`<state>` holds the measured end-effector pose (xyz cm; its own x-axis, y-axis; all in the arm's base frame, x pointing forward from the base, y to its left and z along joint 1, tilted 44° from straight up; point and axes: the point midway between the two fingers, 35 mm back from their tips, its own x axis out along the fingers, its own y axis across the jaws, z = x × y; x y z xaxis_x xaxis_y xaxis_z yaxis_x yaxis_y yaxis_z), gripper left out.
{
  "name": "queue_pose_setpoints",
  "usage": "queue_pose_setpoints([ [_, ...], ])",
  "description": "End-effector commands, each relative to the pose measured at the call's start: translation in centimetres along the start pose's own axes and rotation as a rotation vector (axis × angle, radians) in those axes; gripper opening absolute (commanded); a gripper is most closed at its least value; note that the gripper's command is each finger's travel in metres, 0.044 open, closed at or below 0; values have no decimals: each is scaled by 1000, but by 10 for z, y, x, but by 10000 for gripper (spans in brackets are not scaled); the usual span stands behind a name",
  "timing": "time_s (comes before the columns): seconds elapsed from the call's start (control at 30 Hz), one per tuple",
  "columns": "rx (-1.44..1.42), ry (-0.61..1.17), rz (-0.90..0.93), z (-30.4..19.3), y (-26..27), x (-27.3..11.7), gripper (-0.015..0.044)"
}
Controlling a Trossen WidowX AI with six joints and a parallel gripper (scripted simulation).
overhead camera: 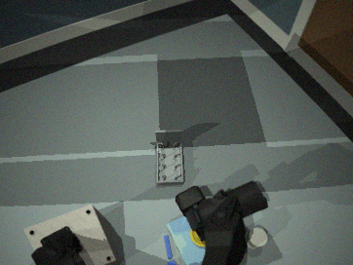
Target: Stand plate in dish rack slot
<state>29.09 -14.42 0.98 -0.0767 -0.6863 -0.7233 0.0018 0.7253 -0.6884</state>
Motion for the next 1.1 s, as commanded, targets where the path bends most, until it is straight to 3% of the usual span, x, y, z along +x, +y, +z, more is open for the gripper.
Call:
queue_pose_setpoints([
  [0.0, -10, 5, -2, -2, 2, 7, 400],
  [0.07, -10, 5, -2, -2, 2, 8, 400],
  [0.13, -10, 5, -2, -2, 2, 8, 348],
  [0.33, -10, 5, -2, -2, 2, 8, 347],
  [0.7, -10, 5, -2, -2, 2, 8, 274],
  [1.07, -11, 0, 13, 9, 5, -36, 0],
])
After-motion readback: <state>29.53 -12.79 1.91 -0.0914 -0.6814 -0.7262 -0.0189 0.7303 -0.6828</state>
